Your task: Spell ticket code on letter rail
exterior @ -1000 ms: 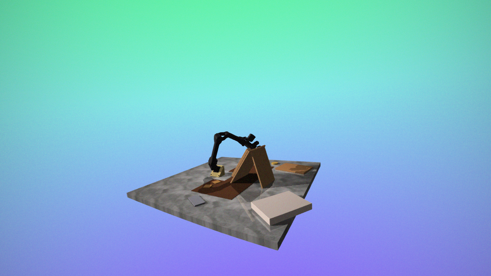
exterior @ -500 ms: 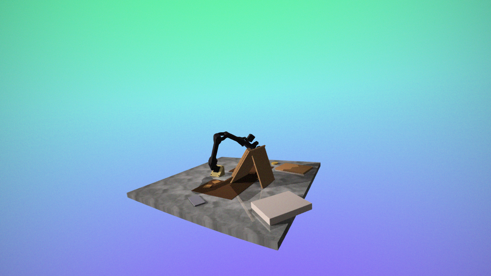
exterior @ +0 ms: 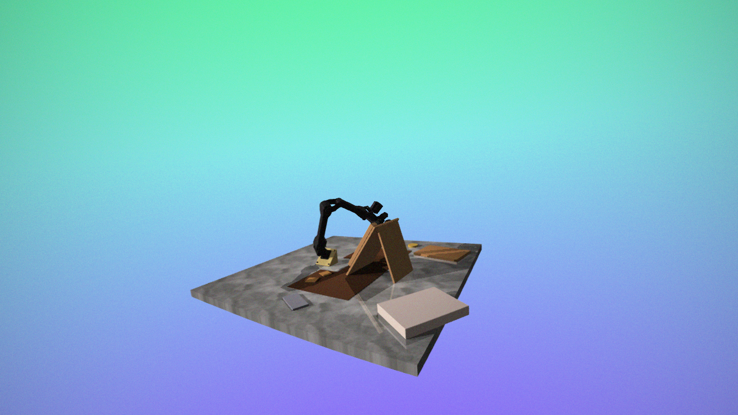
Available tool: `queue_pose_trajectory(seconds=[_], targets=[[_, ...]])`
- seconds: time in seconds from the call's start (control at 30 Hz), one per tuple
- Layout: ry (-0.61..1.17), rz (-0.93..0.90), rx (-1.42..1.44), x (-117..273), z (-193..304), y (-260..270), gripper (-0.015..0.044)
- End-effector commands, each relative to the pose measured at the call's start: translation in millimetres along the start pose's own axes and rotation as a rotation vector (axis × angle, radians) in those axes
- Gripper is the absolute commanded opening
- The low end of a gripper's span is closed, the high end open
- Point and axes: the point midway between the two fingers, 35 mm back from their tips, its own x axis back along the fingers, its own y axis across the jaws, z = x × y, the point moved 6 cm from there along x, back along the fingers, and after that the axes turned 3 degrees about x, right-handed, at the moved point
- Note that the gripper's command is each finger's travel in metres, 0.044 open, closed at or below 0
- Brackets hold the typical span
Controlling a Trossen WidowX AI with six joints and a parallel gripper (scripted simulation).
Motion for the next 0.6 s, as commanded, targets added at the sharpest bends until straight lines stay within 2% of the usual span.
queue_pose_trajectory(seconds=[0.0, 0.57], targets=[[-0.002, -0.001, -0.001, 0.4, -1.0, -2.6, 0.0], [-0.002, 0.0, -0.001, 0.3, -0.4, -11.0, 0.0]])
